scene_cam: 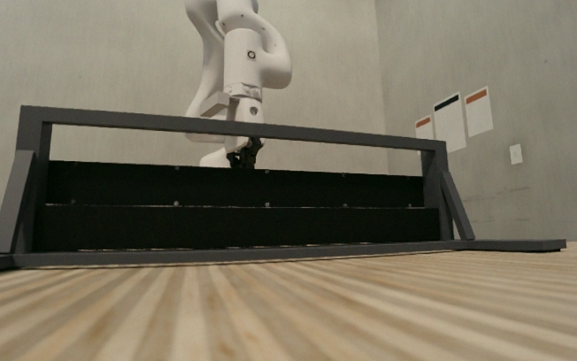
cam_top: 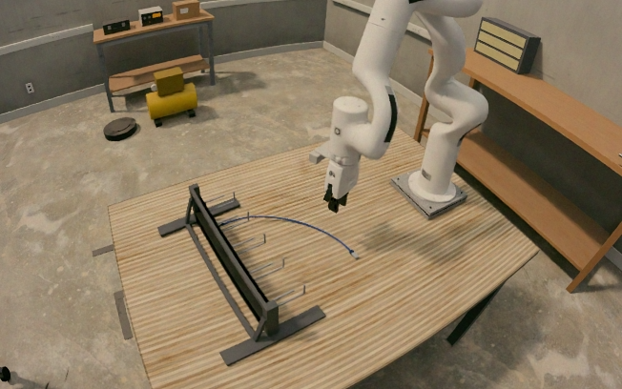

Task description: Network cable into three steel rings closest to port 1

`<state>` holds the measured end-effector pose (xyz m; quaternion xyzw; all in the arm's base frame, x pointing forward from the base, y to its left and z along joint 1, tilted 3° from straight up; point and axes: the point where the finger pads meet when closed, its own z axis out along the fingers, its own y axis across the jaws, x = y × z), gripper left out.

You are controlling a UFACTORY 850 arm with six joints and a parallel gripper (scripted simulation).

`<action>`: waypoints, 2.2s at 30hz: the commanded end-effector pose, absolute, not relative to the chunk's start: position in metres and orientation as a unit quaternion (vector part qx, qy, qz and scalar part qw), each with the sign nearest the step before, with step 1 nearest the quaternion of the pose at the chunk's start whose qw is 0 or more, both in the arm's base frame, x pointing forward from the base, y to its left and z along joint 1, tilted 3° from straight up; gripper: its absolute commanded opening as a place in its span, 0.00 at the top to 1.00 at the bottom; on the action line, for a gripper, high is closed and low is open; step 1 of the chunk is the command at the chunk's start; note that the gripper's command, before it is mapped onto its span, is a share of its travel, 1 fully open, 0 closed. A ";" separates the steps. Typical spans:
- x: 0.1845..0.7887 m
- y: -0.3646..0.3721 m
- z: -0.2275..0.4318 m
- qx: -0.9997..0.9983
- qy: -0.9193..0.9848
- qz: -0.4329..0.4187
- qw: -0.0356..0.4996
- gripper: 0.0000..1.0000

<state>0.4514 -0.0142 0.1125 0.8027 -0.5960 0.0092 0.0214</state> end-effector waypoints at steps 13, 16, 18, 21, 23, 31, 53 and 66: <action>0.452 -0.017 0.054 0.803 -0.596 0.010 0.021 0.65; 0.452 -0.018 0.038 0.803 -0.596 0.010 0.021 0.65; 0.452 -0.018 0.030 0.803 -0.596 0.010 0.021 0.65; 0.451 -0.019 0.020 0.803 -0.596 0.010 0.021 0.65; 0.451 -0.019 0.014 0.803 -0.596 0.010 0.021 0.65; 0.451 -0.019 0.004 0.803 -0.596 0.010 0.021 0.65; 0.451 -0.020 -0.003 0.803 -0.596 0.010 0.021 0.65; 0.451 -0.020 -0.004 0.803 -0.596 0.010 0.021 0.65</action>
